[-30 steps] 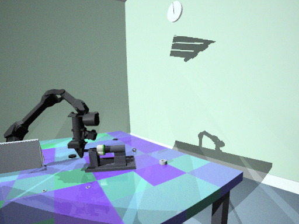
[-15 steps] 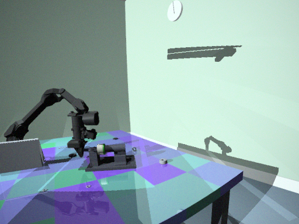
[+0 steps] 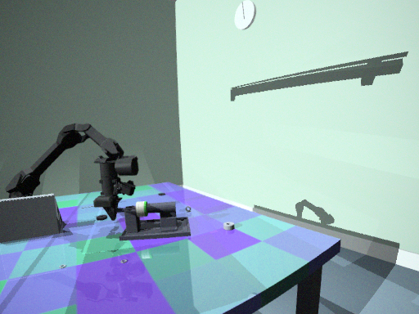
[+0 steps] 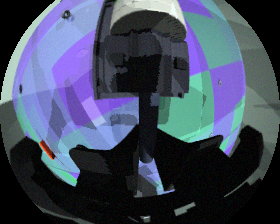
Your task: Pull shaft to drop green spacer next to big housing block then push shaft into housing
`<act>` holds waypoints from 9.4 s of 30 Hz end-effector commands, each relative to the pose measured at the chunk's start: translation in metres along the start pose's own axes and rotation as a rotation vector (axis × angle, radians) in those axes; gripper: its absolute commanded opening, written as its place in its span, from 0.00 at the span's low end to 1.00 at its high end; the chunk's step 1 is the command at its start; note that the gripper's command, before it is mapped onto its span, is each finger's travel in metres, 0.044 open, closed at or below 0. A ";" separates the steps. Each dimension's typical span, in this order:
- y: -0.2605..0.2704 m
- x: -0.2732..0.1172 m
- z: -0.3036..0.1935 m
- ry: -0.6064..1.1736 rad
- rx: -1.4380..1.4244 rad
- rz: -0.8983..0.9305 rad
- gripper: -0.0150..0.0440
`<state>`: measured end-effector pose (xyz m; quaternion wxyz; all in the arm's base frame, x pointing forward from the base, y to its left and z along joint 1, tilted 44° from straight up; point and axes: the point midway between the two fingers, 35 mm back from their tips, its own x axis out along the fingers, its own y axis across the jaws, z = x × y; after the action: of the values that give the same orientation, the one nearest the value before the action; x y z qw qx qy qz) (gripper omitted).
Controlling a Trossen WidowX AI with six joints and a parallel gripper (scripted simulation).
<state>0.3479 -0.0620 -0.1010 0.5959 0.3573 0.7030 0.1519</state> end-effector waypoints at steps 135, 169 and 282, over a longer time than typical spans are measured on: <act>0.000 0.000 -0.018 0.001 -0.002 0.001 0.25; 0.000 0.000 -0.022 0.001 -0.002 0.001 0.25; 0.000 -0.001 -0.016 0.001 -0.002 0.001 0.25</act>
<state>0.3290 -0.0576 -0.0974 0.5926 0.3568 0.7057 0.1534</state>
